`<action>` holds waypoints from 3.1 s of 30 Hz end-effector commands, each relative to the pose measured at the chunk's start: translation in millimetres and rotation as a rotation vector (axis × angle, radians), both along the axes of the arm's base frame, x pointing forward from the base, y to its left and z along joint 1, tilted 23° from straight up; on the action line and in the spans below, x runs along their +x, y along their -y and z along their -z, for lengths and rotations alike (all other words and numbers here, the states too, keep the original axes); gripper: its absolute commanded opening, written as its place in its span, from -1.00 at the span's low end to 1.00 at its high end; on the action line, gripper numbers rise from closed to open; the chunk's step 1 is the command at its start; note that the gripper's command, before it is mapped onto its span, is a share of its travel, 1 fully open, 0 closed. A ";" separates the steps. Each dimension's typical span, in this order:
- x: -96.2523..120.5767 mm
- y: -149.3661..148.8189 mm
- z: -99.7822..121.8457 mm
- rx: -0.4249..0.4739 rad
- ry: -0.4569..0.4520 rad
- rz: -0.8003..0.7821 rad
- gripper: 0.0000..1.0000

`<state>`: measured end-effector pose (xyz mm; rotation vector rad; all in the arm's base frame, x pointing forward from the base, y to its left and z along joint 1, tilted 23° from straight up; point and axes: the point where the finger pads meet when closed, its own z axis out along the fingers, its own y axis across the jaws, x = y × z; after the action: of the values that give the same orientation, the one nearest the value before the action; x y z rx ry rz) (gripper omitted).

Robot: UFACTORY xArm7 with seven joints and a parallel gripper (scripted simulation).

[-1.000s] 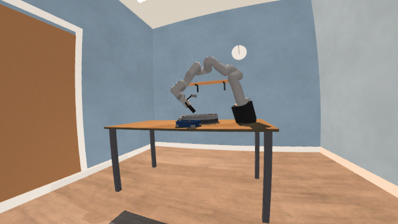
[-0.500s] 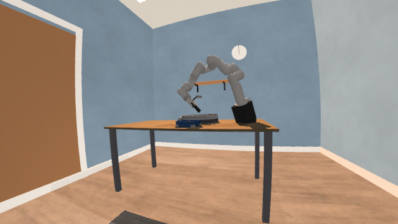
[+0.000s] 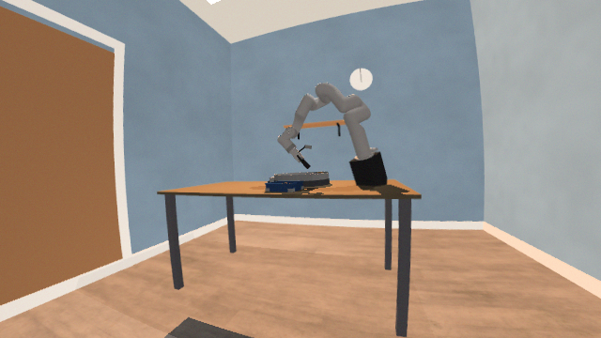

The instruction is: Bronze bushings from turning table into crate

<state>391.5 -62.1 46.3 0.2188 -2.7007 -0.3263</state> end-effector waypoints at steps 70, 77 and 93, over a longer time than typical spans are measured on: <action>-30.8 151.2 55.5 -0.001 0.006 0.002 -0.80; -26.1 146.4 71.5 -0.001 0.006 0.002 -0.80; -24.8 145.0 76.1 -0.001 0.006 0.002 -0.80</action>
<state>365.9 -206.0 -30.3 0.2198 -2.7046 -0.3282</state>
